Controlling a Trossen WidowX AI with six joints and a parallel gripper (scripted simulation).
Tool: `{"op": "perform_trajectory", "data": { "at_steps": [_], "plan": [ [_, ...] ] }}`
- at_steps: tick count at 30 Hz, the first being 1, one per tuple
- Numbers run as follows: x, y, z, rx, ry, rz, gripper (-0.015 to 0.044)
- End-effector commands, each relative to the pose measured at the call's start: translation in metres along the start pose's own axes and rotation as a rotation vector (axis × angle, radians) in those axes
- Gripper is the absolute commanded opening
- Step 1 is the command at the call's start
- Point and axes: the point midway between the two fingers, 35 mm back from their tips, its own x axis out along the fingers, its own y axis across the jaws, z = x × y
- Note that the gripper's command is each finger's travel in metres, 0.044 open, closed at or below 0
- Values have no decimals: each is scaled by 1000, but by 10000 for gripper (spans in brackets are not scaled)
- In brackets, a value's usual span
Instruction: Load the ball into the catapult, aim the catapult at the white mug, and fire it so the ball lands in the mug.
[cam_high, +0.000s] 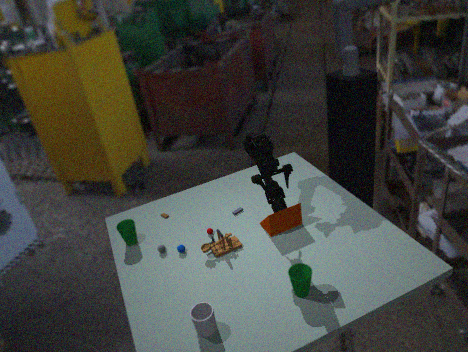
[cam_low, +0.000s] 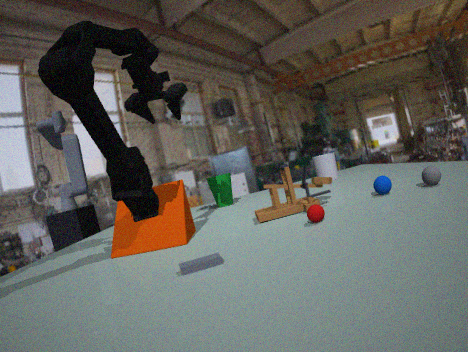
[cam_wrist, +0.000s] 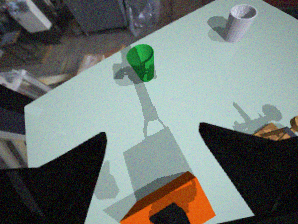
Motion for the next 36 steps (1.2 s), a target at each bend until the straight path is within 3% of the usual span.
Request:
{"op": "perform_trajectory", "data": {
  "at_steps": [1,16,36],
  "plan": [
    [10,-31,6,124,43,-58,440],
    [36,-143,-6,569,190,-259,440],
    [62,-281,-84,1007,500,-602,440]
  ]
}}
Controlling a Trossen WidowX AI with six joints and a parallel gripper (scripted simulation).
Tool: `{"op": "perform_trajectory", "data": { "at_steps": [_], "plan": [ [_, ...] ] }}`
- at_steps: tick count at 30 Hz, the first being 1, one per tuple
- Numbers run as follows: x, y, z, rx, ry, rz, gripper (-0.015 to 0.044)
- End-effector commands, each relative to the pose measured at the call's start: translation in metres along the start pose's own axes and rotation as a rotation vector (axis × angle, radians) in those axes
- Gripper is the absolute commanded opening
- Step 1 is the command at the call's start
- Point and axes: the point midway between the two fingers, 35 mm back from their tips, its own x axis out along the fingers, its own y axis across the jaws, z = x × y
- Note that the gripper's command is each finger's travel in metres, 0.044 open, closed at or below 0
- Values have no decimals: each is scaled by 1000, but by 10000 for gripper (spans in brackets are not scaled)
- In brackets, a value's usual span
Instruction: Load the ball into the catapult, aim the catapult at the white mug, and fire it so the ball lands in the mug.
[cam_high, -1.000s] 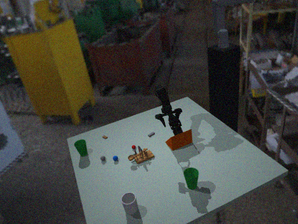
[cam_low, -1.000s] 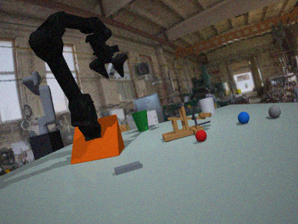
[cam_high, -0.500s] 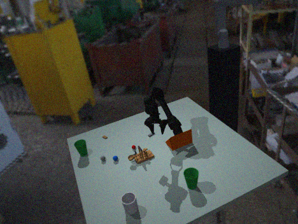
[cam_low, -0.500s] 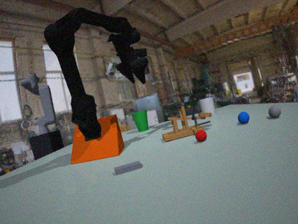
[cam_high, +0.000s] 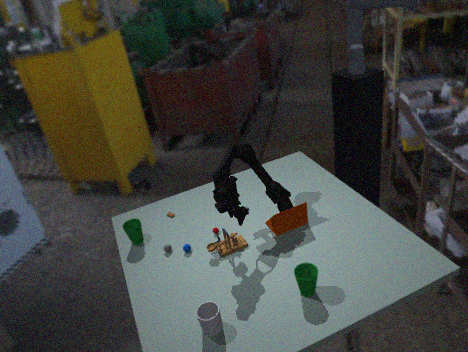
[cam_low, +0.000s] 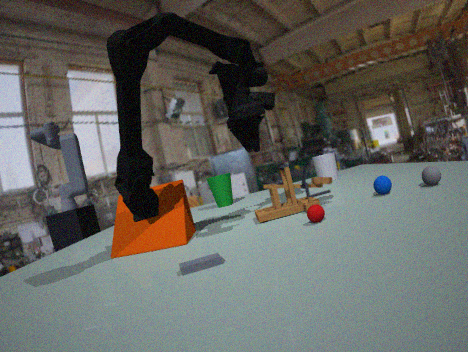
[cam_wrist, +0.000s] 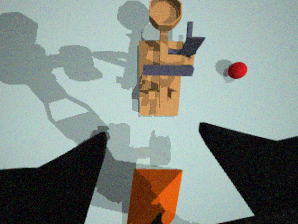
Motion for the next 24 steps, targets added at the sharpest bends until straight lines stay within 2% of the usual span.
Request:
{"op": "perform_trajectory", "data": {
  "at_steps": [1,7,12,24],
  "plan": [
    [21,-22,11,69,52,-84,440],
    [25,-23,12,71,54,-87,440],
    [69,-25,9,72,53,-89,440],
    [79,-25,9,72,53,-89,440]
  ]
}}
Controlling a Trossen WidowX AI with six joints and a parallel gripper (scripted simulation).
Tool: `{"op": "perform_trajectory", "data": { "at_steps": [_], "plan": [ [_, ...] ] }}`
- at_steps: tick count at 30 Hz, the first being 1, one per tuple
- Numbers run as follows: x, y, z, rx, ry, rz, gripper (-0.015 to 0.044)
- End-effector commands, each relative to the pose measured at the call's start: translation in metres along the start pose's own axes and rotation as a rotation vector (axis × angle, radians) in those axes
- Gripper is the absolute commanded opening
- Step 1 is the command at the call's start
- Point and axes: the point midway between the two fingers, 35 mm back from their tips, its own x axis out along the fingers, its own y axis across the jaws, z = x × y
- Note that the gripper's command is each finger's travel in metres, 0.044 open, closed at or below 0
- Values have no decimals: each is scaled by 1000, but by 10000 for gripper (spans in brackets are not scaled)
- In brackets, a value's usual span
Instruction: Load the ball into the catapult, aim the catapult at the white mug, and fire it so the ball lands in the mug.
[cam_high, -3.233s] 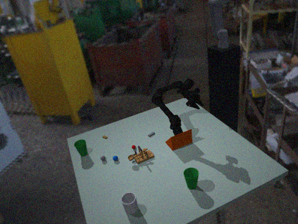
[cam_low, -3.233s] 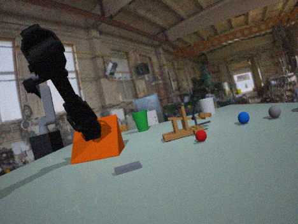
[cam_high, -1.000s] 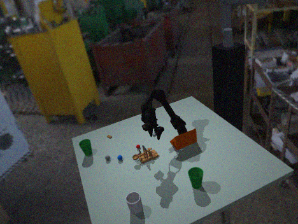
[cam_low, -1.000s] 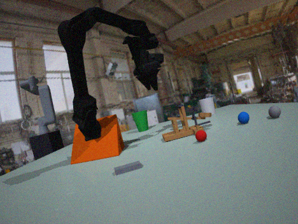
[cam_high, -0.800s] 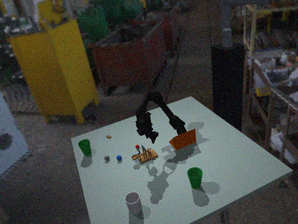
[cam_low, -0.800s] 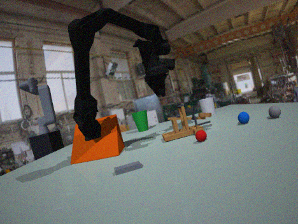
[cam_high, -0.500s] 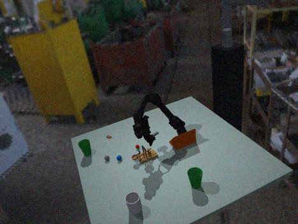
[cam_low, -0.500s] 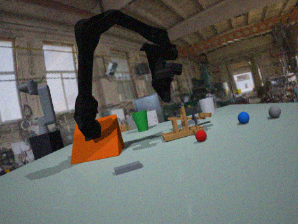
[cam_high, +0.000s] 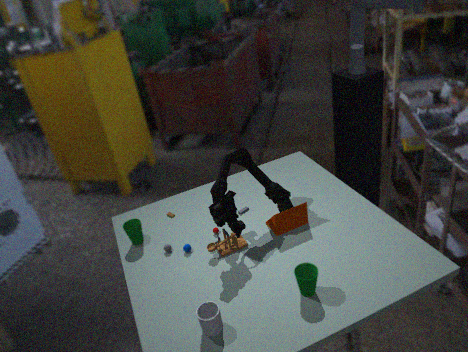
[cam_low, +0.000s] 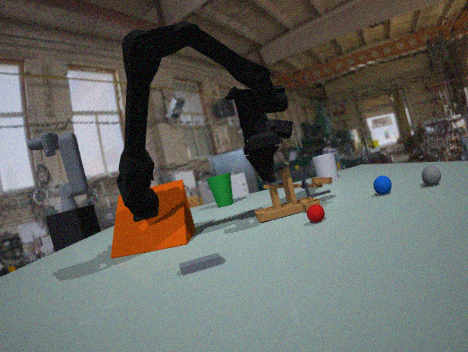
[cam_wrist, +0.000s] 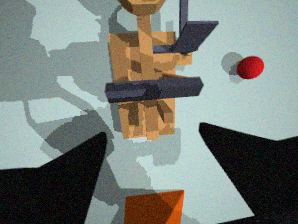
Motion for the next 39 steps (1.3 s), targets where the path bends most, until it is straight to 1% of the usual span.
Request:
{"op": "perform_trajectory", "data": {
  "at_steps": [1,29,39],
  "plan": [
    [9,0,0,-4,2,-5,440],
    [50,0,-2,-4,2,-8,440],
    [46,0,-1,1,2,-4,177]
  ]
}}
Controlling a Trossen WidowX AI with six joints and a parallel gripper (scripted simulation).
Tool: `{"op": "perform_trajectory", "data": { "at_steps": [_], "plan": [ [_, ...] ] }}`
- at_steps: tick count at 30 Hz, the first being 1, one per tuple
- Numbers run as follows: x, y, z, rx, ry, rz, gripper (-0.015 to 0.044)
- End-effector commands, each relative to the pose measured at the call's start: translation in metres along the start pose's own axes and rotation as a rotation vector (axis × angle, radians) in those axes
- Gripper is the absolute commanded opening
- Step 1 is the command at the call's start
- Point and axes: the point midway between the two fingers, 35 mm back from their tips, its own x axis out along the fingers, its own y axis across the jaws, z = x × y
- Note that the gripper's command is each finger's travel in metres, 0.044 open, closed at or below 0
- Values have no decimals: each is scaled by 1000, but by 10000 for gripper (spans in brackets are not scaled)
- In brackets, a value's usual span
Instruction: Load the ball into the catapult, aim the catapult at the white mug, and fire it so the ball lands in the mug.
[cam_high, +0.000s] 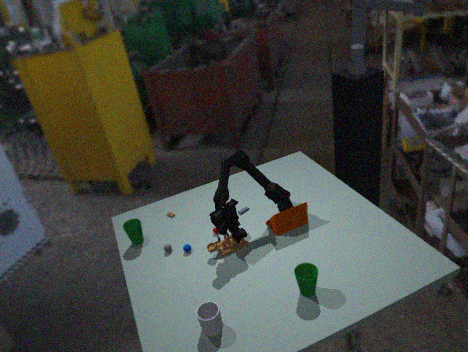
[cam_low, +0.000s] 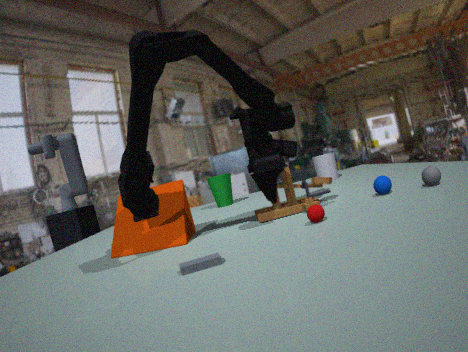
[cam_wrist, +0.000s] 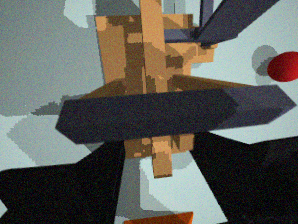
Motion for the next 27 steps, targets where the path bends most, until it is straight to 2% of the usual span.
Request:
{"op": "perform_trajectory", "data": {
  "at_steps": [1,2,7,8,11,13,18,27],
  "plan": [
    [-1,0,0,1,-1,1,151],
    [-1,0,0,1,-1,1,125],
    [-1,0,0,1,-1,1,92],
    [-3,0,0,1,-1,1,65],
    [-39,1,1,0,0,4,0],
    [-50,1,0,0,1,4,0],
    [-51,6,2,21,0,5,0],
    [-58,76,17,311,-1,20,0]
  ]
}}
